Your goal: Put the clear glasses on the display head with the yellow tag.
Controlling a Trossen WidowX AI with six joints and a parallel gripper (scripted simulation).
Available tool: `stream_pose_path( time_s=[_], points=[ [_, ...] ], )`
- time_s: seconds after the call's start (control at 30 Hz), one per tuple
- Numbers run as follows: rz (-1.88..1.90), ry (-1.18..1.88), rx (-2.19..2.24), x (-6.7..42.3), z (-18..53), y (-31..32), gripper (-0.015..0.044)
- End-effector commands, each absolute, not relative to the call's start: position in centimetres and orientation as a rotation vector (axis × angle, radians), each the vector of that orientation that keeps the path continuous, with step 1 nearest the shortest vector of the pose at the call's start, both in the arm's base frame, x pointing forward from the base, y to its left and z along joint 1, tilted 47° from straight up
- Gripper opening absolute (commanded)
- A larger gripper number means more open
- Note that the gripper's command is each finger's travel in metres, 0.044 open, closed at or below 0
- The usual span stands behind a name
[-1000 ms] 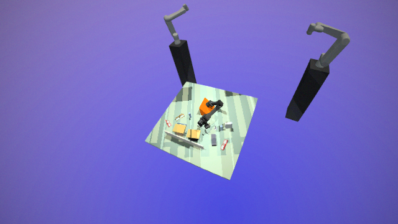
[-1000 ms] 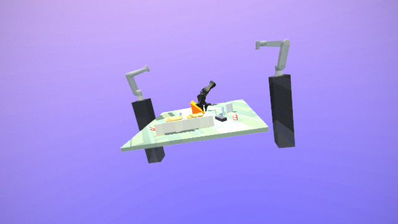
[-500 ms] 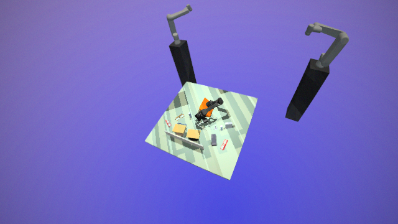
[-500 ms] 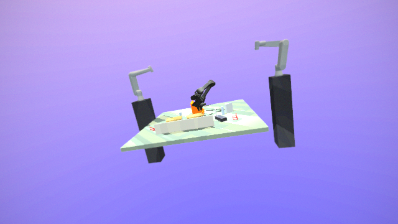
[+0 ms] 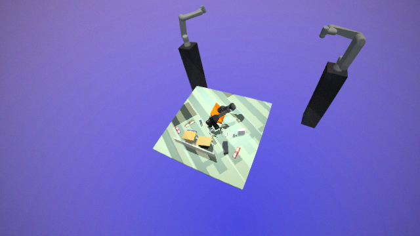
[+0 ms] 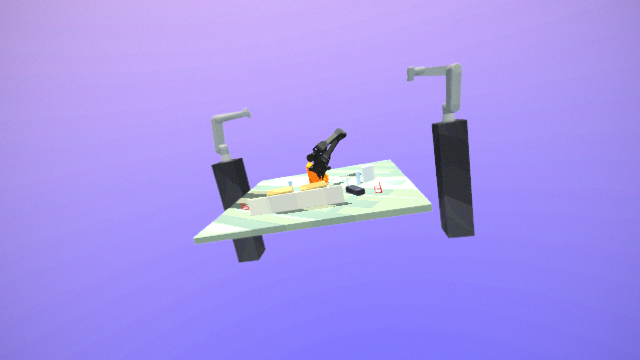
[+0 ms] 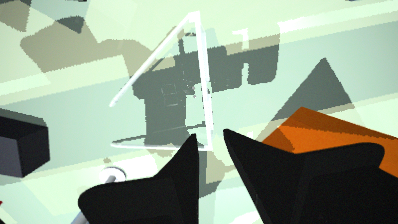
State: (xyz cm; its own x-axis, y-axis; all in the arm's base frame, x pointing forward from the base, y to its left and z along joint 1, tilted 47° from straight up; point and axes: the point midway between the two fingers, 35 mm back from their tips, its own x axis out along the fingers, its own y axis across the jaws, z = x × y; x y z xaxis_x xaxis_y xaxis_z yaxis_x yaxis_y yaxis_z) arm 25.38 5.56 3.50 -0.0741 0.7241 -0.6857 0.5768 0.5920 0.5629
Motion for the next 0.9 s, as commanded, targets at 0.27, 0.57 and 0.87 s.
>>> stream_pose_path(
  time_s=[0.27, 0.57, 0.87],
  points=[
    [0.169, 1.76, 1.07, 25.0, 2.0, 7.0, 0.012],
    [0.17, 1.76, 1.071, 24.7, 0.9, 8.0, 0.012],
    [0.172, 1.761, 1.073, 24.4, -0.1, 9.0, 0.012]
  ],
)
